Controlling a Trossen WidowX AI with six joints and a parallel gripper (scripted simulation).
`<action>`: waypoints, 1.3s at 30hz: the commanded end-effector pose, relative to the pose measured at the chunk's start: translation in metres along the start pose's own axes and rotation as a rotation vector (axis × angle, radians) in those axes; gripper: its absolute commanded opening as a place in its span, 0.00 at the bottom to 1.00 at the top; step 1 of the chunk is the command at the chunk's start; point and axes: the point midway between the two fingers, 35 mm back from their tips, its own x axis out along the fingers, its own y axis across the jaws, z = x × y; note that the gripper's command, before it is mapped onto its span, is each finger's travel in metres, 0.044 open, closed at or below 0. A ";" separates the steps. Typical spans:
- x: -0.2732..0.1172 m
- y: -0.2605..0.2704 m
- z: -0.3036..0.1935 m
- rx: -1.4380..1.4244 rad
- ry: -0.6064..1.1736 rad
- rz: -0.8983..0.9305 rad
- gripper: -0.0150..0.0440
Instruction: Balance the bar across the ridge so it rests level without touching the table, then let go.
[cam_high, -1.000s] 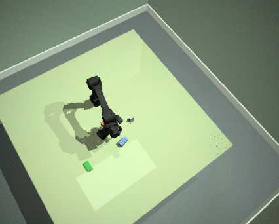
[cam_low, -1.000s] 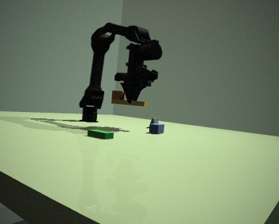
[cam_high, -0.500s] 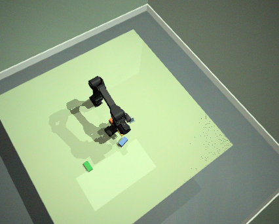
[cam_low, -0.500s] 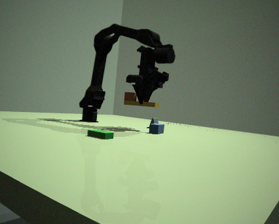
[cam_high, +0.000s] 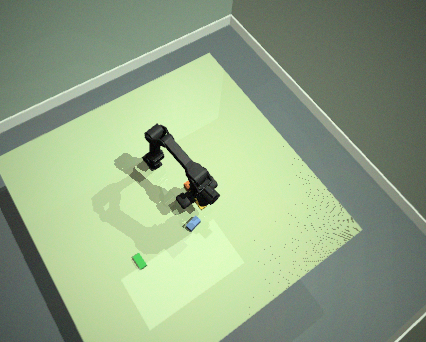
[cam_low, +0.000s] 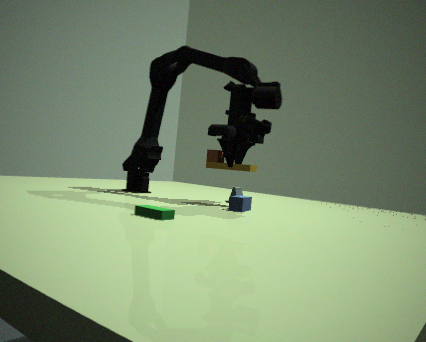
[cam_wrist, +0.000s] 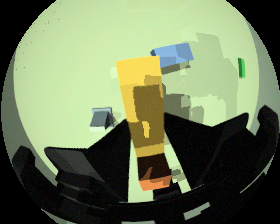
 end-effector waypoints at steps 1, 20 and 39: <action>-0.003 0.017 0.002 0.025 -0.011 0.005 0.25; -0.004 0.080 -0.008 0.122 -0.009 0.012 0.25; 0.023 0.082 -0.007 0.122 -0.009 0.012 0.25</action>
